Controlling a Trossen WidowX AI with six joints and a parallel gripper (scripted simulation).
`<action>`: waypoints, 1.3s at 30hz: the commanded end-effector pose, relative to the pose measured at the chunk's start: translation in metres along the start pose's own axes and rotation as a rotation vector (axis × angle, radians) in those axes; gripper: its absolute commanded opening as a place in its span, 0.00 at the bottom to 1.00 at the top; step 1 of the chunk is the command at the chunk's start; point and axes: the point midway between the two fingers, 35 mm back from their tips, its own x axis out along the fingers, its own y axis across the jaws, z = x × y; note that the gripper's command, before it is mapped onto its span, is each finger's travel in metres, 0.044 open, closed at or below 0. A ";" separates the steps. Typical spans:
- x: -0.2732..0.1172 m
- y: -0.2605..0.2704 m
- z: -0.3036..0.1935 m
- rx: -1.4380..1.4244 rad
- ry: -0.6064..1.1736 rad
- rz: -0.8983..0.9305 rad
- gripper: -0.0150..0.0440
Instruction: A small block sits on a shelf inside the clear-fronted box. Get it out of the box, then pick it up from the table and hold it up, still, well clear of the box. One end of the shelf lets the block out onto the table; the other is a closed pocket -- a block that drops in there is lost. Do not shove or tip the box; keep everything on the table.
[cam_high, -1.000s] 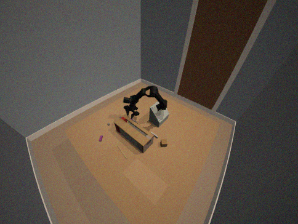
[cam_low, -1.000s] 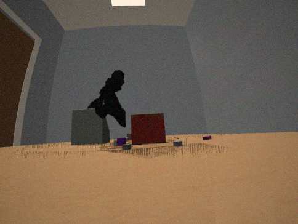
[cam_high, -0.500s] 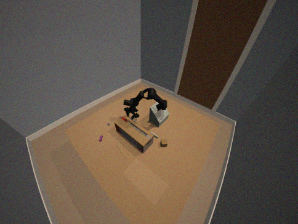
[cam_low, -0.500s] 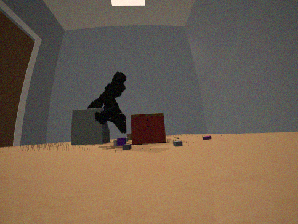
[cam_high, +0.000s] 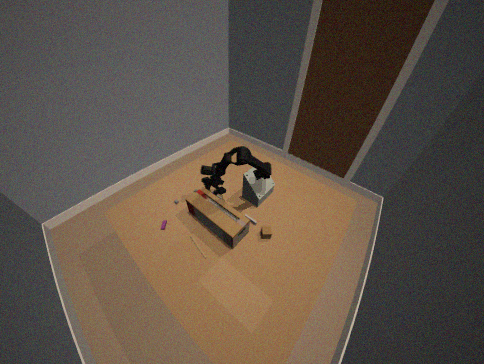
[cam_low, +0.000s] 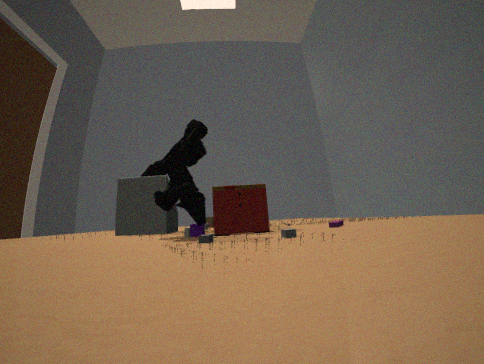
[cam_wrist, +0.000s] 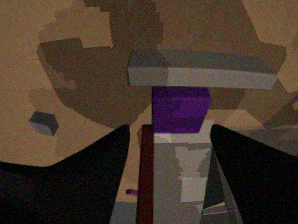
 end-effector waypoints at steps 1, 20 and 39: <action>0.007 -0.002 0.003 0.003 0.001 -0.006 0.74; 0.020 -0.003 0.009 0.004 0.002 -0.009 0.41; -0.038 -0.001 -0.017 -0.001 -0.001 -0.003 0.25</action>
